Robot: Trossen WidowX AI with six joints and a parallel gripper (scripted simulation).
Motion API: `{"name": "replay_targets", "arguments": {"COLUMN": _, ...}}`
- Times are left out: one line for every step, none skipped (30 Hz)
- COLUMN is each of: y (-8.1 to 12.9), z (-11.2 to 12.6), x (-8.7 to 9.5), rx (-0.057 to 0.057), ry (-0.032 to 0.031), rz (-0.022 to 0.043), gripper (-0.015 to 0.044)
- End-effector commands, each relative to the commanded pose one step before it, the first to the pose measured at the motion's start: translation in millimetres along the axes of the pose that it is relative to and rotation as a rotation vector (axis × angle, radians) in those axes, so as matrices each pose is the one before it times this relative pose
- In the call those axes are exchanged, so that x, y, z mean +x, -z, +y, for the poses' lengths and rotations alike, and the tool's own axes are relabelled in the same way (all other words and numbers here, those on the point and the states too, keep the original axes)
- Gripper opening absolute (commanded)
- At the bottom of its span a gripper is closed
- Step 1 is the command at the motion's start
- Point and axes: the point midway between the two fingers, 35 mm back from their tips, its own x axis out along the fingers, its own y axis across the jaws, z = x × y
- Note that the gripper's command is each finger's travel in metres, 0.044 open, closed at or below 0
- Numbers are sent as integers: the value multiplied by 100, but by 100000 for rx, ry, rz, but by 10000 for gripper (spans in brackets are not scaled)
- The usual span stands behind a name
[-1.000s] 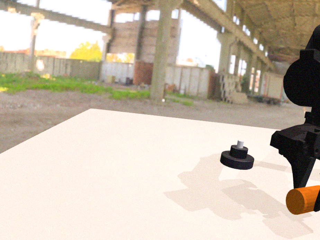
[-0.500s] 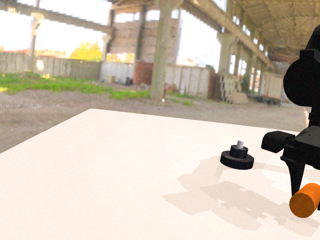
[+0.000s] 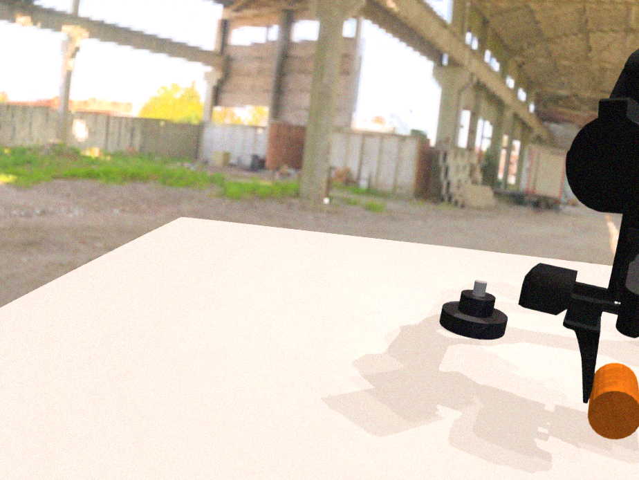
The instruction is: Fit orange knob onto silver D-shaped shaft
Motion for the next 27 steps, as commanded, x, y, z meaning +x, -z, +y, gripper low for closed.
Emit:
{"name": "replay_targets", "arguments": {"y": -22, "z": -72, "x": -231, "rx": -14839, "ry": 578, "rz": -399, "gripper": 181}}
{"name": "replay_targets", "arguments": {"y": 0, "z": 0, "x": 0, "rx": -3492, "ry": 0, "rz": 1, "gripper": 181}}
{"name": "replay_targets", "arguments": {"y": 0, "z": 0, "x": 0, "rx": -2904, "ry": 0, "rz": 0, "gripper": 181}}
{"name": "replay_targets", "arguments": {"y": 0, "z": 0, "x": 0, "rx": -1742, "ry": 0, "rz": 0, "gripper": 181}}
{"name": "replay_targets", "arguments": {"y": 0, "z": 0, "x": 0, "rx": -581, "ry": 0, "rz": 0, "gripper": 181}}
{"name": "replay_targets", "arguments": {"y": 0, "z": 0, "x": 0, "rx": 0, "ry": 0, "rz": 0, "gripper": 181}}
{"name": "replay_targets", "arguments": {"y": 0, "z": 0, "x": 0, "rx": 0, "ry": 0, "rz": 0, "gripper": 181}}
{"name": "replay_targets", "arguments": {"y": 0, "z": 0, "x": 0, "rx": 0, "ry": 0, "rz": 0, "gripper": 181}}
{"name": "replay_targets", "arguments": {"y": 0, "z": 0, "x": 0, "rx": 0, "ry": 0, "rz": 0, "gripper": 181}}
{"name": "replay_targets", "arguments": {"y": 0, "z": 0, "x": 0, "rx": 0, "ry": 0, "rz": 0, "gripper": 181}}
{"name": "replay_targets", "arguments": {"y": -1, "z": -1, "x": 79, "rx": 0, "ry": 0, "rz": 0, "gripper": 181}}
{"name": "replay_targets", "arguments": {"y": -2, "z": -2, "x": 168, "rx": 0, "ry": 0, "rz": 1, "gripper": 181}}
{"name": "replay_targets", "arguments": {"y": -1, "z": -2, "x": 208, "rx": 0, "ry": 0, "rz": 1, "gripper": 181}}
{"name": "replay_targets", "arguments": {"y": 1, "z": 0, "x": 266, "rx": 0, "ry": 0, "rz": 2, "gripper": 181}}
{"name": "replay_targets", "arguments": {"y": 4, "z": 2, "x": 333, "rx": -1, "ry": 0, "rz": 3, "gripper": 181}}
{"name": "replay_targets", "arguments": {"y": 5, "z": 3, "x": 263, "rx": 0, "ry": 0, "rz": 2, "gripper": 181}}
{"name": "replay_targets", "arguments": {"y": 2, "z": 2, "x": 90, "rx": 0, "ry": 0, "rz": 1, "gripper": 181}}
{"name": "replay_targets", "arguments": {"y": 0, "z": 0, "x": 0, "rx": 0, "ry": 0, "rz": 0, "gripper": 181}}
{"name": "replay_targets", "arguments": {"y": 0, "z": 0, "x": 0, "rx": 0, "ry": 0, "rz": 0, "gripper": 181}}
{"name": "replay_targets", "arguments": {"y": 0, "z": 0, "x": 0, "rx": 0, "ry": 0, "rz": 0, "gripper": 181}}
{"name": "replay_targets", "arguments": {"y": 0, "z": 0, "x": 0, "rx": 0, "ry": 0, "rz": 0, "gripper": 181}}
{"name": "replay_targets", "arguments": {"y": 0, "z": 0, "x": 0, "rx": 0, "ry": 0, "rz": 0, "gripper": 181}}
{"name": "replay_targets", "arguments": {"y": 5, "z": 59, "x": -212, "rx": 415, "ry": -214, "rz": -135, "gripper": 207}}
{"name": "replay_targets", "arguments": {"y": 0, "z": 0, "x": 0, "rx": 0, "ry": 0, "rz": 0, "gripper": 233}}
{"name": "replay_targets", "arguments": {"y": 0, "z": 0, "x": 0, "rx": 0, "ry": 0, "rz": 0, "gripper": 259}}
{"name": "replay_targets", "arguments": {"y": 0, "z": 0, "x": 0, "rx": 0, "ry": 0, "rz": 0, "gripper": 260}}
{"name": "replay_targets", "arguments": {"y": 0, "z": 0, "x": 0, "rx": 0, "ry": 0, "rz": 0, "gripper": 260}}
